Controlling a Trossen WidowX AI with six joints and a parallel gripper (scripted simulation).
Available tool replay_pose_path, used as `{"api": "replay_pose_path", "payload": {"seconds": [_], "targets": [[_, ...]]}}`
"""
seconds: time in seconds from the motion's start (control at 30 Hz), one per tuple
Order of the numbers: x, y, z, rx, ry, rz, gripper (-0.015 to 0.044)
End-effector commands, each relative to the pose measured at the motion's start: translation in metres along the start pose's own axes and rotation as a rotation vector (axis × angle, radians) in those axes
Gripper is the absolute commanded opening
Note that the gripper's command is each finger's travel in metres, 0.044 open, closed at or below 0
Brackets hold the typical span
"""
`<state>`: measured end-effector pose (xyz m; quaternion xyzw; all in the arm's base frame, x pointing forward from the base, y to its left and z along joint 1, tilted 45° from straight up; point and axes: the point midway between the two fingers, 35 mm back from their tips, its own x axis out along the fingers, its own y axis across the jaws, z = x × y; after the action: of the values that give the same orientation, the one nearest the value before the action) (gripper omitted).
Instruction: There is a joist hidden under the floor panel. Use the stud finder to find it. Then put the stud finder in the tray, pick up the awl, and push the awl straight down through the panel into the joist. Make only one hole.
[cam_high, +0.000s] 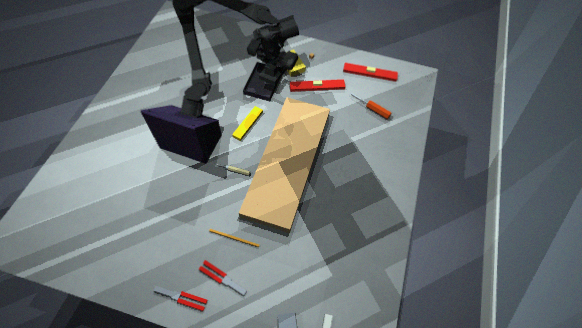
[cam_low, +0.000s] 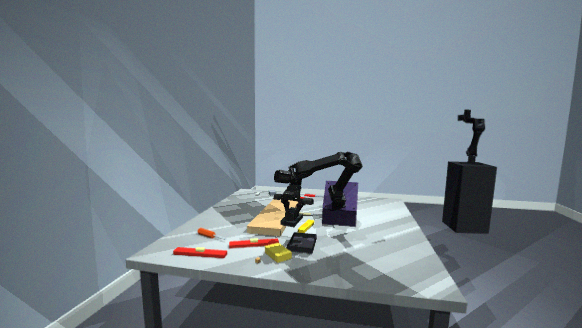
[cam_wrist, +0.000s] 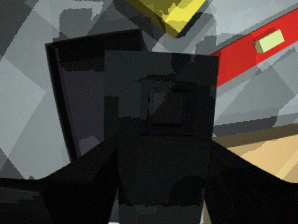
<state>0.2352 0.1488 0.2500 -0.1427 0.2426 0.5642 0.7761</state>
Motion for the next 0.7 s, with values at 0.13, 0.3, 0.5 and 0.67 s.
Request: {"api": "replay_pose_path", "payload": {"seconds": [0.13,0.3,0.5,0.67], "targets": [[-0.001,0.043,0.009,-0.118,-0.047,0.053,0.0],[-0.002,0.057,0.01,-0.154,-0.062,0.071,0.0],[0.005,0.056,0.008,-0.155,-0.06,0.072,0.0],[0.013,0.055,0.007,-0.156,-0.057,0.072,0.0]]}}
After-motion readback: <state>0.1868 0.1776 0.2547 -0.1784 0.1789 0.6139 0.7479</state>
